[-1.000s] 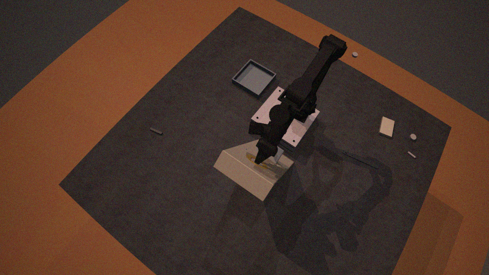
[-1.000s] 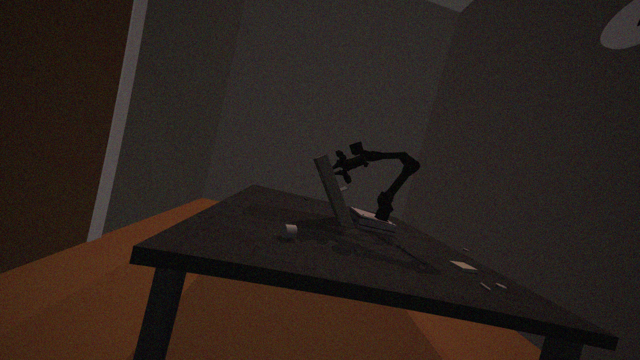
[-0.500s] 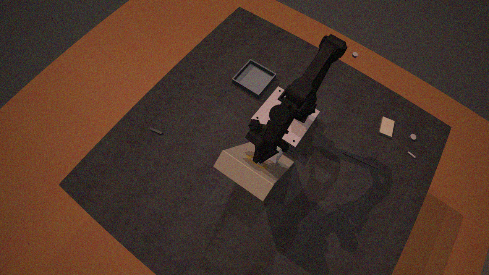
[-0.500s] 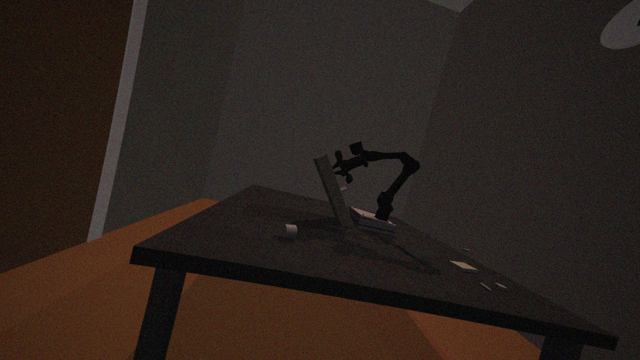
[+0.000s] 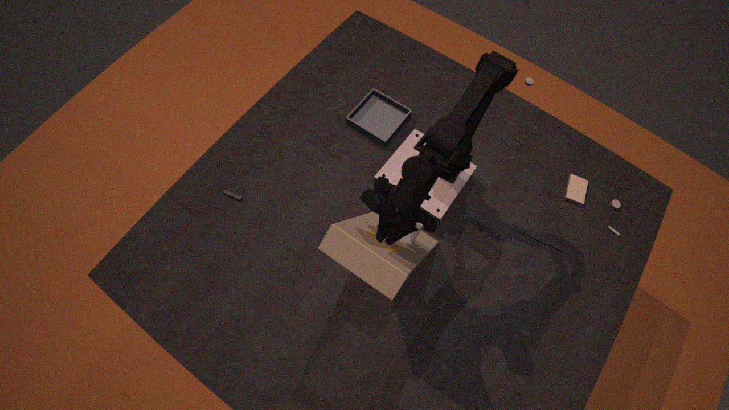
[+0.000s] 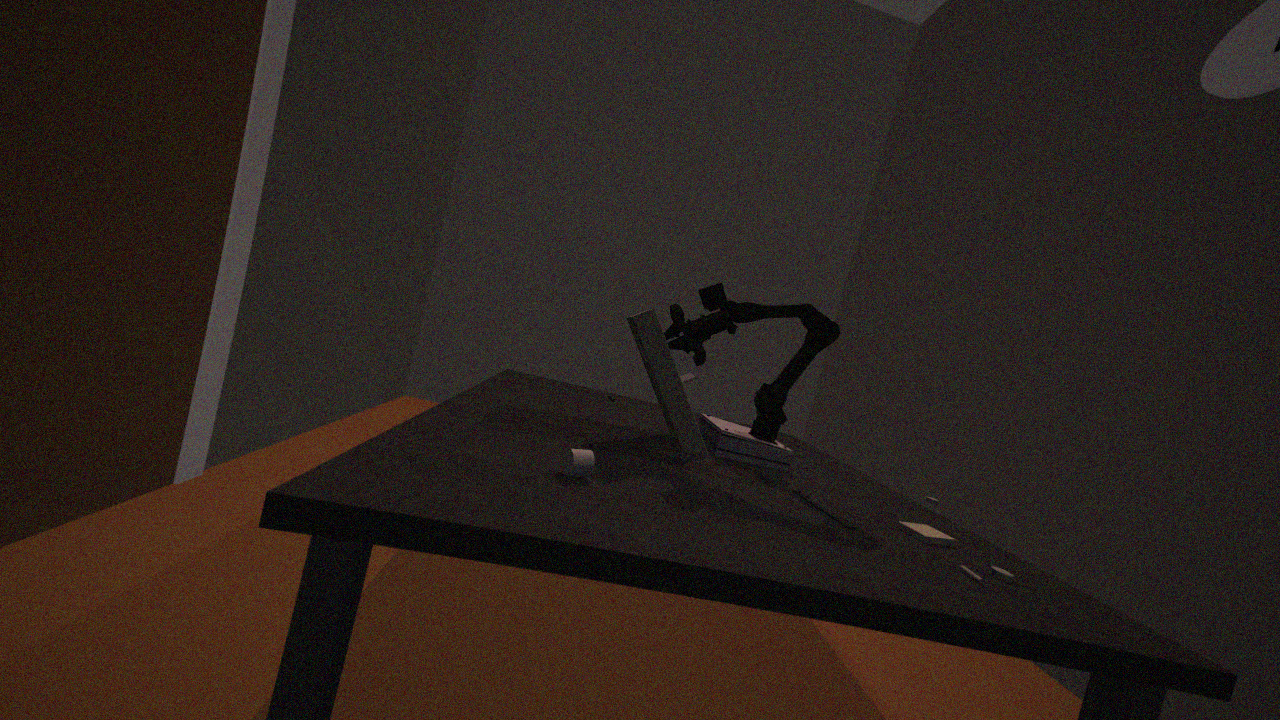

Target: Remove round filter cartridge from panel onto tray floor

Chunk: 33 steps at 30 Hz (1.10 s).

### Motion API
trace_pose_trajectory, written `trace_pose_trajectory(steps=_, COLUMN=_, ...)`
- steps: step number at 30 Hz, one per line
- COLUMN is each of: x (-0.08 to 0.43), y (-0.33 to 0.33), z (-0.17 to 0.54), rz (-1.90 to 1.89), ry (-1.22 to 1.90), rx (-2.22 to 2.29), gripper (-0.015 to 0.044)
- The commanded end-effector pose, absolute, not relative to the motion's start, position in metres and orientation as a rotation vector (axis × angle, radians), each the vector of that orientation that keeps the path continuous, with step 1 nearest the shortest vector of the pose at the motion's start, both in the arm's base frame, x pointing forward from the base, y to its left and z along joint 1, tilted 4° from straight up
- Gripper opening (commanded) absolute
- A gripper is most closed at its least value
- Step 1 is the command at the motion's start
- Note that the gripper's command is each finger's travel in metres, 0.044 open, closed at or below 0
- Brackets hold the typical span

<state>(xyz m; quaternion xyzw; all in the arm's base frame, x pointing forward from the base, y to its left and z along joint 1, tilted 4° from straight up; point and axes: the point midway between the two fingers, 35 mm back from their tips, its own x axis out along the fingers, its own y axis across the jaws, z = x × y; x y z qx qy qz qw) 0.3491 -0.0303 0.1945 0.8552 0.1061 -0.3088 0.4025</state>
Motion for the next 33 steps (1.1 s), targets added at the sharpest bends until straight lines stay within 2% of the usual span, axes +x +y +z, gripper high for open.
trace_pose_trajectory(steps=1, x=0.346, y=-0.030, z=0.201, rz=-0.782, ry=0.255, rx=2.189, gripper=0.0000)
trace_pose_trajectory(steps=14, x=0.293, y=-0.026, z=0.239, rz=-0.772, ry=0.277, rx=2.135, gripper=0.0000)
trace_pose_trajectory(steps=33, x=0.278, y=-0.024, z=0.216, rz=-0.773, ry=0.278, rx=2.134, gripper=0.0000)
